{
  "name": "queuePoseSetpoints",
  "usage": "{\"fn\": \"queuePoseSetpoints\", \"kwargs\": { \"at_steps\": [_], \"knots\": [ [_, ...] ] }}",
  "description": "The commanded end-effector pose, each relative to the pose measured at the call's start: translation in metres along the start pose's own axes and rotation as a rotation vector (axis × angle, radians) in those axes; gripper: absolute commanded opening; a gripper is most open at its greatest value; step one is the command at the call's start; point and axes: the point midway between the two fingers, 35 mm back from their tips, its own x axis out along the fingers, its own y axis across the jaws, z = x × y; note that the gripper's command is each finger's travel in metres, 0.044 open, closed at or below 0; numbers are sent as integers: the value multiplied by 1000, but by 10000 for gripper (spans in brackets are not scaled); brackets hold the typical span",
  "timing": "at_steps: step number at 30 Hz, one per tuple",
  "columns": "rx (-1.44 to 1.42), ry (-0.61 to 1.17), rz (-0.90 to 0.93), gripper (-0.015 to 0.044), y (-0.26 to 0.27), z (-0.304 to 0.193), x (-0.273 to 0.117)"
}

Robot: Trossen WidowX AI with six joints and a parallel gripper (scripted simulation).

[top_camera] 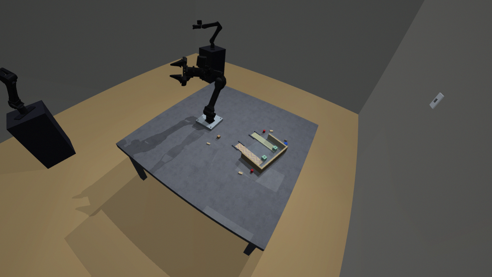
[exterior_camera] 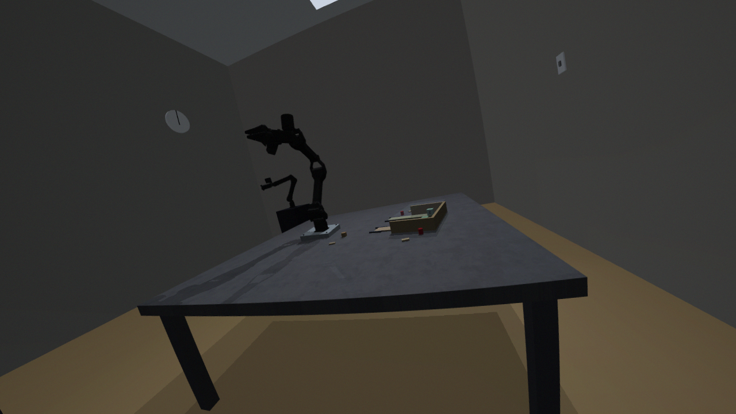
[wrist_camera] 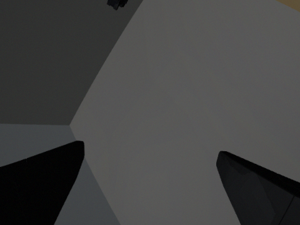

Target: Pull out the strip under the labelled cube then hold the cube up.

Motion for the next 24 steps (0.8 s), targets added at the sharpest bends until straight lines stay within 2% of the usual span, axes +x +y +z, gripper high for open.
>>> {"fn": "queuePoseSetpoints", "kwargs": {
  "at_steps": [1, 6, 12, 24],
  "knots": [
    [-12, 3, -10, 400, -3, 0, 0],
    [-321, 113, -249, 400, -70, -3, -17],
    [-724, 382, -518, 400, -152, -5, -67],
    [-1250, 1017, -733, 400, -240, 8, -187]
  ]
}}
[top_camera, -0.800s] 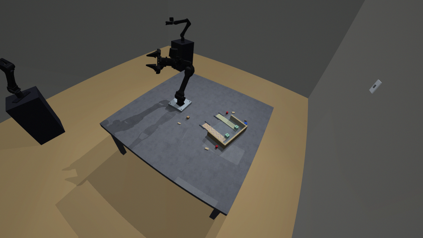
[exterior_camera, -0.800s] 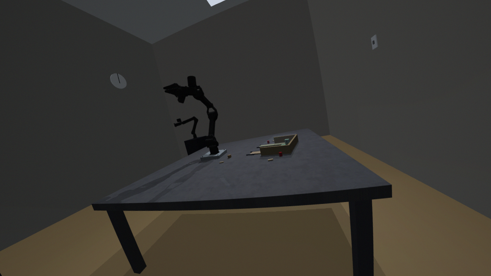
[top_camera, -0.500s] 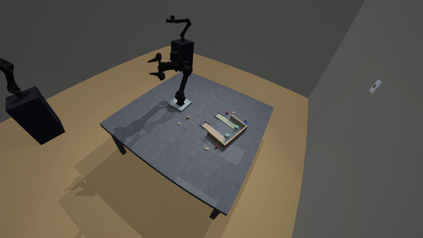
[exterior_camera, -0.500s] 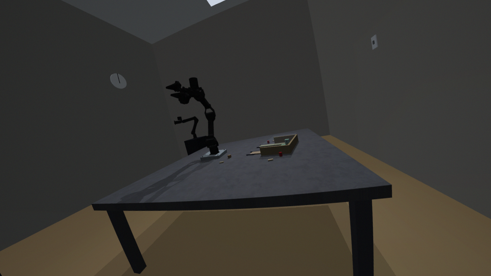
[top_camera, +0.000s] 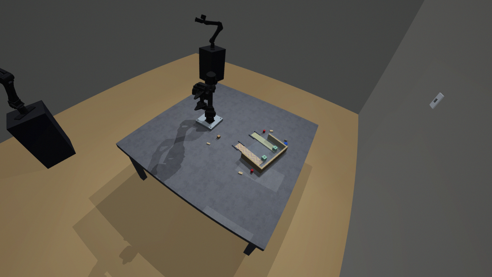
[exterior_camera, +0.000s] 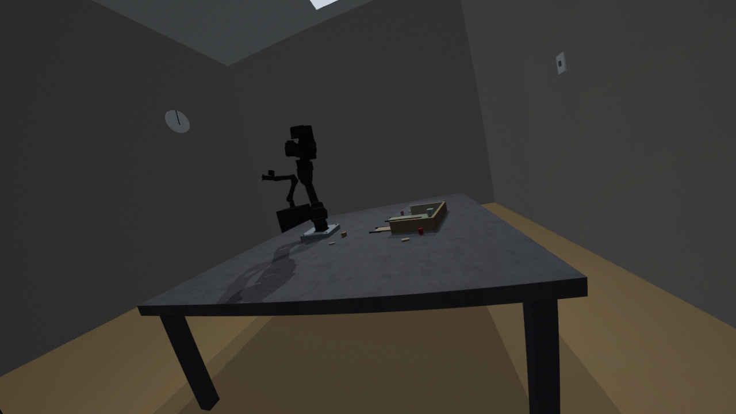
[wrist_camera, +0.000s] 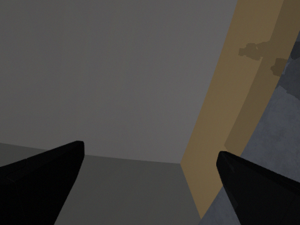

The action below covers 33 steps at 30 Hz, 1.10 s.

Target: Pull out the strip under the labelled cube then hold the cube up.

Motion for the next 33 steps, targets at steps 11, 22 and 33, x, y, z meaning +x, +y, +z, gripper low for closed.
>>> {"fn": "queuePoseSetpoints", "kwargs": {
  "at_steps": [11, 22, 33],
  "knots": [
    [-908, 725, 96, 400, -100, -160, -72],
    [-1459, 1196, 504, 400, -176, -221, -173],
    [-1667, 1385, 800, 400, -212, -229, -227]
  ]
}}
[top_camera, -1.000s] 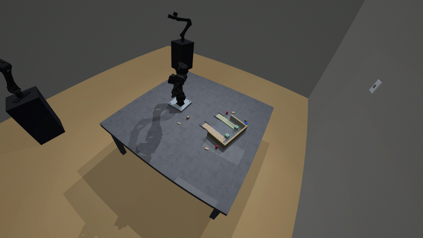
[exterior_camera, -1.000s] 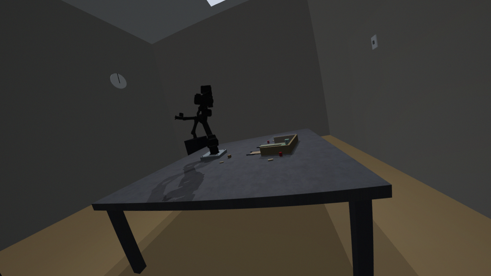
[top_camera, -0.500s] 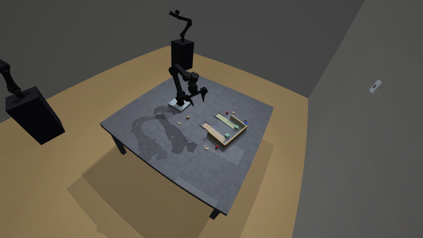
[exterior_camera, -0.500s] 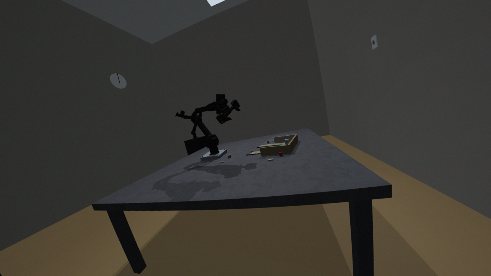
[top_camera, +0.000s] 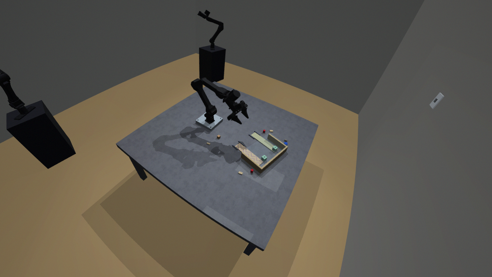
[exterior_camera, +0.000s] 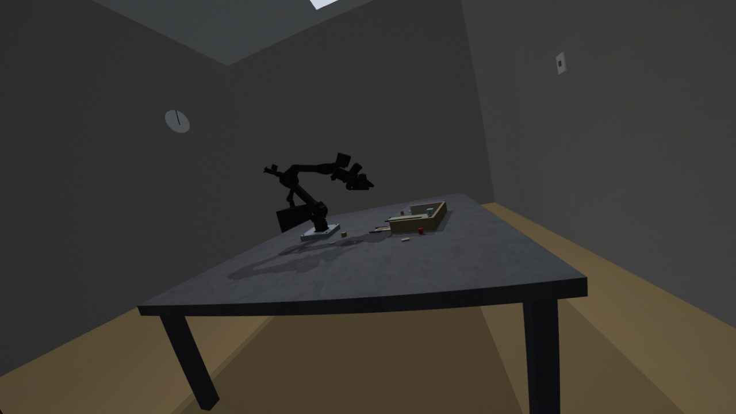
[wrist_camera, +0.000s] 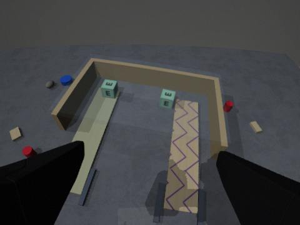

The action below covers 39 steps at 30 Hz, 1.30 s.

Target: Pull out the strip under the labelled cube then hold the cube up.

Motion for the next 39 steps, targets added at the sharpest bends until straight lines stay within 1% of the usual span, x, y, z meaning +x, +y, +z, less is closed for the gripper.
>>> {"fn": "queuePoseSetpoints", "kwargs": {
  "at_steps": [1, 11, 14, 21, 26, 35, 37, 39],
  "knots": [
    [-79, 17, 43, 400, 11, -8, 1],
    [-79, 17, 43, 400, 11, -8, 1],
    [-63, 78, 56, 321, 18, -6, 9],
    [-1, 371, 89, 137, 54, -6, 46],
    [45, 567, 58, 6, 76, -12, 75],
    [100, 904, -64, 0, 116, -44, 123],
    [105, 950, -88, 0, 121, -51, 130],
    [105, 956, -92, 0, 122, -52, 130]
  ]
}}
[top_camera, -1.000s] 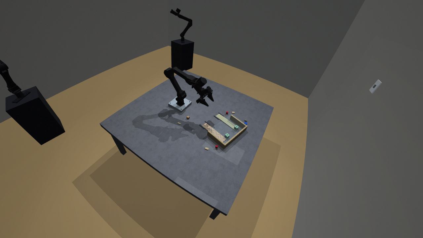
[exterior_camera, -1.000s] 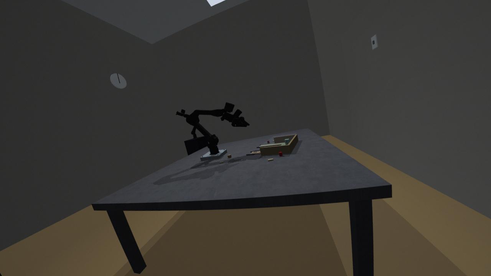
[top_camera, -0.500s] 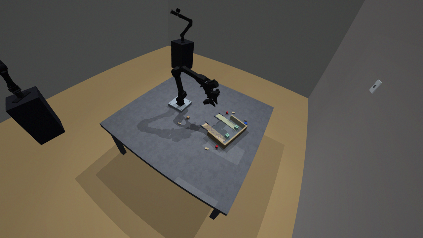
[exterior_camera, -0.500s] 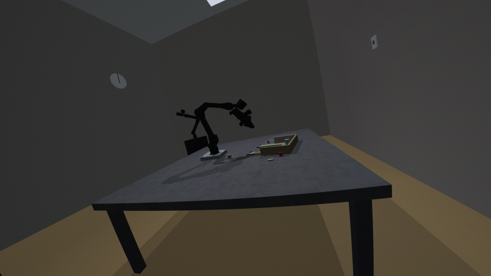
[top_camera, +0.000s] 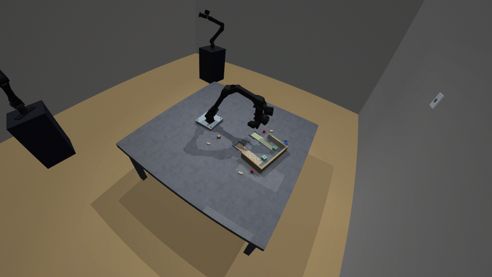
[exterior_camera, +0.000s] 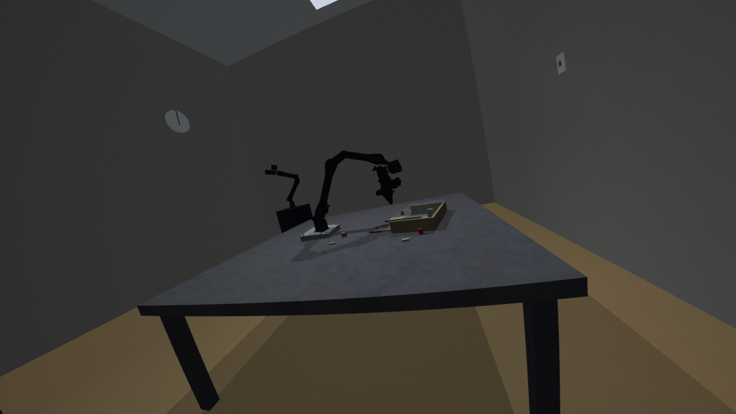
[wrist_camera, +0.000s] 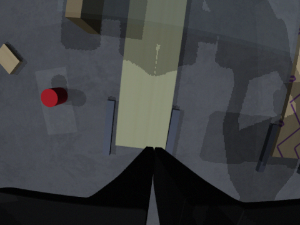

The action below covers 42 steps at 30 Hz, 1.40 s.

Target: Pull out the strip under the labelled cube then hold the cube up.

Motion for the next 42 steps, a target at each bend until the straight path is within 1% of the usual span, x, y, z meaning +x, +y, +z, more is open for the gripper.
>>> {"fn": "queuePoseSetpoints", "kwargs": {
  "at_steps": [1, 7, 42],
  "knots": [
    [27, 73, -32, 0, 8, -1, 13],
    [27, 73, -33, 0, 7, -2, 15],
    [27, 73, -33, 0, 6, -7, 72]
  ]
}}
